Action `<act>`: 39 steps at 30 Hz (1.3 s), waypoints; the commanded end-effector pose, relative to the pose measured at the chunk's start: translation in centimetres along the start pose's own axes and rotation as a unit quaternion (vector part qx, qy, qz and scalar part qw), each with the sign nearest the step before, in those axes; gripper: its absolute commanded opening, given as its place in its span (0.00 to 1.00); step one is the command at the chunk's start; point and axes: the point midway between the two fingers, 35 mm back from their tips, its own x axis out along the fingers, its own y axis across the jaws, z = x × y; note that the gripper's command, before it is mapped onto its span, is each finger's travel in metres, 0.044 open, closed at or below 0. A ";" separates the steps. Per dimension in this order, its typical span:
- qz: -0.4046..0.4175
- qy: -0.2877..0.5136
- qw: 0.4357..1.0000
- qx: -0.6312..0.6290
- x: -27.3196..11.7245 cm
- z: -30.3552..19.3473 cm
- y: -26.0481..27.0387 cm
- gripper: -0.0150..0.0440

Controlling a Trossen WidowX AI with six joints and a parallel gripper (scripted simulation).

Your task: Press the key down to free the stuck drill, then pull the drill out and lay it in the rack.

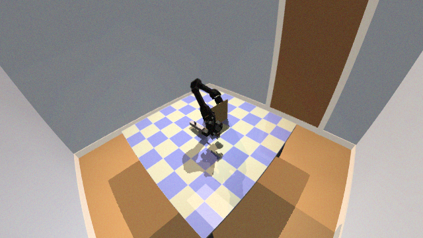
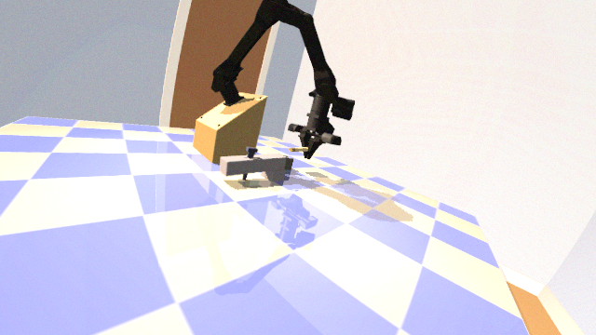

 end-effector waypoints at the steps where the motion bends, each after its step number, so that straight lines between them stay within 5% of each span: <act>1: 0.000 -0.002 1.000 0.003 -0.3 0.0 0.0 0.25; 39: 0.001 -0.003 1.000 0.003 -0.7 1.2 3.4 0.25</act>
